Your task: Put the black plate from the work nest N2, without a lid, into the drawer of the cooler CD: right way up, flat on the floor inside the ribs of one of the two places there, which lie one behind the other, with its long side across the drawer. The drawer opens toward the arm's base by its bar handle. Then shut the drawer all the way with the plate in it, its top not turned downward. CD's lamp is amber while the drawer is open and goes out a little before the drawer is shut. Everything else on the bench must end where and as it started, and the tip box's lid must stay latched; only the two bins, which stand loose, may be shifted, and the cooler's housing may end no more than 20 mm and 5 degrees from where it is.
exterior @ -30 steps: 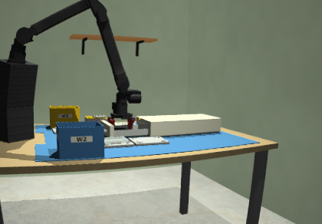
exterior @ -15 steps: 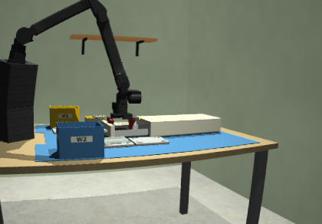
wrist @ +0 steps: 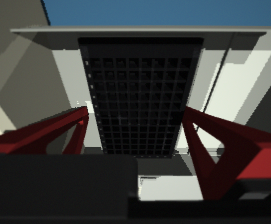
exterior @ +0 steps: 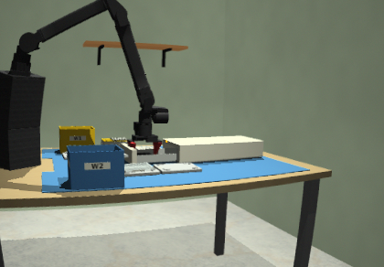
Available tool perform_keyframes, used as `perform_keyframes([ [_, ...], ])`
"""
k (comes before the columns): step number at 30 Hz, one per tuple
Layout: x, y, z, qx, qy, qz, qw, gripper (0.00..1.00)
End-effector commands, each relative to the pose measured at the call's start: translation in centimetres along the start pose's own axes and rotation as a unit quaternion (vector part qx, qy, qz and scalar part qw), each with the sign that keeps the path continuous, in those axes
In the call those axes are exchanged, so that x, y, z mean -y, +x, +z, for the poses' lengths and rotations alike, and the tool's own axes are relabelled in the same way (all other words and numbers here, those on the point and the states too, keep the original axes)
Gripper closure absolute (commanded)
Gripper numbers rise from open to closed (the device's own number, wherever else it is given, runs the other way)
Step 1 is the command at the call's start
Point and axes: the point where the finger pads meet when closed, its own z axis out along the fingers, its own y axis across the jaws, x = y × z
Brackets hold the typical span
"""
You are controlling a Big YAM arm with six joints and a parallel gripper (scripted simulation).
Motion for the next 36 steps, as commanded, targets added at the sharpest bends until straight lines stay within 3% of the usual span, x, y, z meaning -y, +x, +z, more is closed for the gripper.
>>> perform_keyframes([
  [1, 2.3, 0.8, 0.1, 0.000, 0.023, 0.006, 1.000, 0.00],
  [6, 2.2, 0.7, 0.0, 0.000, 0.021, 0.006, 1.000, 0.00],
  [8, 4.2, 1.0, -2.8, -0.001, 0.040, 0.008, 0.999, 0.00],
  [13, 4.0, 0.7, -3.2, -0.001, 0.039, 0.007, 0.999, 0.00],
  [17, 2.2, 0.1, -3.3, 0.001, 0.021, 0.004, 1.000, 0.00],
  [30, 2.5, -0.4, -4.4, 0.001, 0.023, -0.001, 1.000, 0.00],
  [36, 2.7, -0.3, -5.8, 0.001, 0.026, 0.000, 1.000, 0.00],
])
